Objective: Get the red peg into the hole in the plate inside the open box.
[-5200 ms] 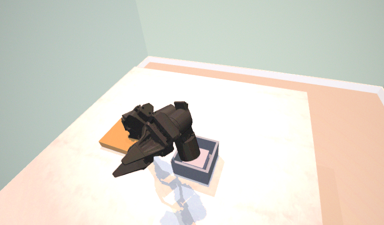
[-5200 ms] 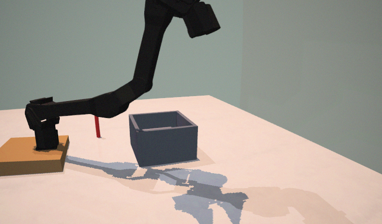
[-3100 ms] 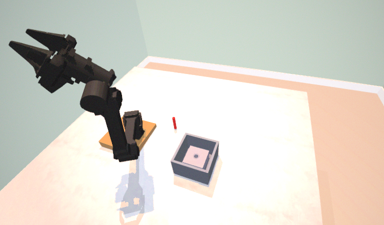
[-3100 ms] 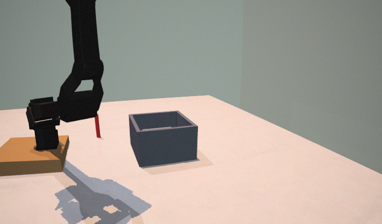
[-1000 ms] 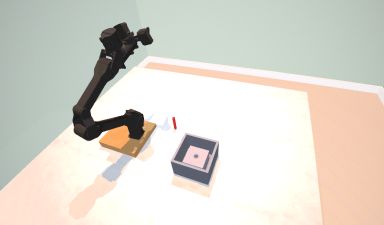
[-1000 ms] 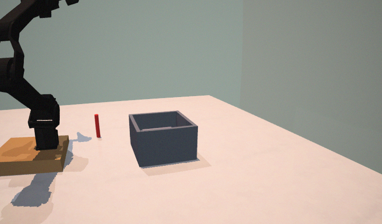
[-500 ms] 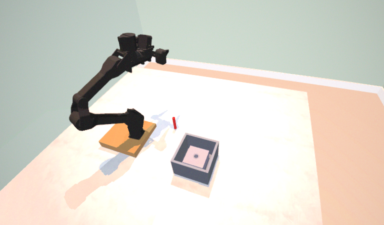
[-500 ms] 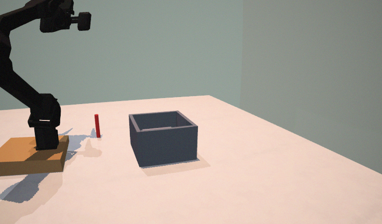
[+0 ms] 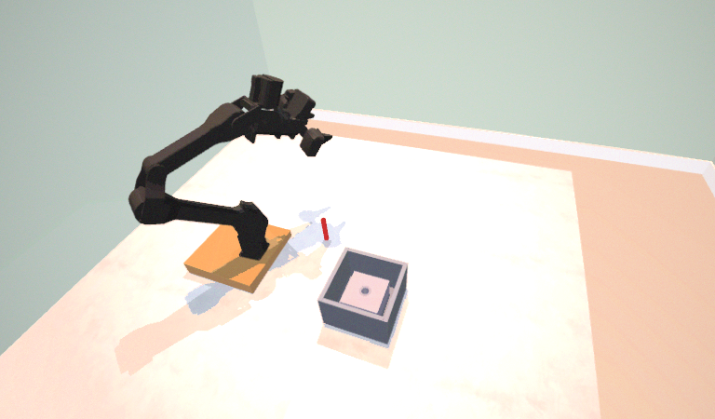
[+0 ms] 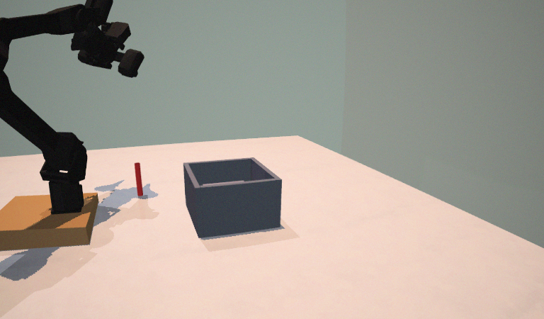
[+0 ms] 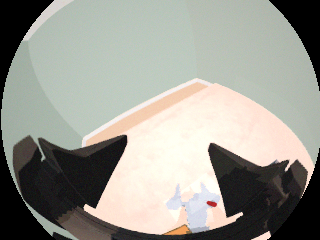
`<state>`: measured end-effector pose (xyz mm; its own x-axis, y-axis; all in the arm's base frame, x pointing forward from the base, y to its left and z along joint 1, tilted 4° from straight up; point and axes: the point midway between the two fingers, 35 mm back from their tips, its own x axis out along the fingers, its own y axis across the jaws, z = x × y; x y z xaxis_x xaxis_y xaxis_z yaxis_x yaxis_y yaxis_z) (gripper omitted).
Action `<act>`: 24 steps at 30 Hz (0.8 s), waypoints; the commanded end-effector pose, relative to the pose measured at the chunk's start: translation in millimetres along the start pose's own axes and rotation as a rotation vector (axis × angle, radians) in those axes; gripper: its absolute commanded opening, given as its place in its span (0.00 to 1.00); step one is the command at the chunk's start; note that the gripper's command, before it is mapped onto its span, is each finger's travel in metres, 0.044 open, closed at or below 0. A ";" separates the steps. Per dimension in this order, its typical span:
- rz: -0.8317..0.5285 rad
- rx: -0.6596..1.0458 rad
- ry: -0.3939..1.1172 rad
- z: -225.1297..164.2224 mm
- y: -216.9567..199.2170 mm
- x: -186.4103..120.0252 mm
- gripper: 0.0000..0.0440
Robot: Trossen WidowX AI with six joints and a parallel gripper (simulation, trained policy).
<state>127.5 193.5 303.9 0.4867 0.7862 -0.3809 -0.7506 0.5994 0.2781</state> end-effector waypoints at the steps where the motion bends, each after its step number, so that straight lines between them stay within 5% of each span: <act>1: -0.086 0.106 0.067 -14.5 -18.8 9.1 1.00; 24: -0.558 0.701 0.334 -94.0 -99.6 18.7 1.00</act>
<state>167.4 142.4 199.4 0.4855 0.4000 -0.7773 -0.0688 0.9039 0.4222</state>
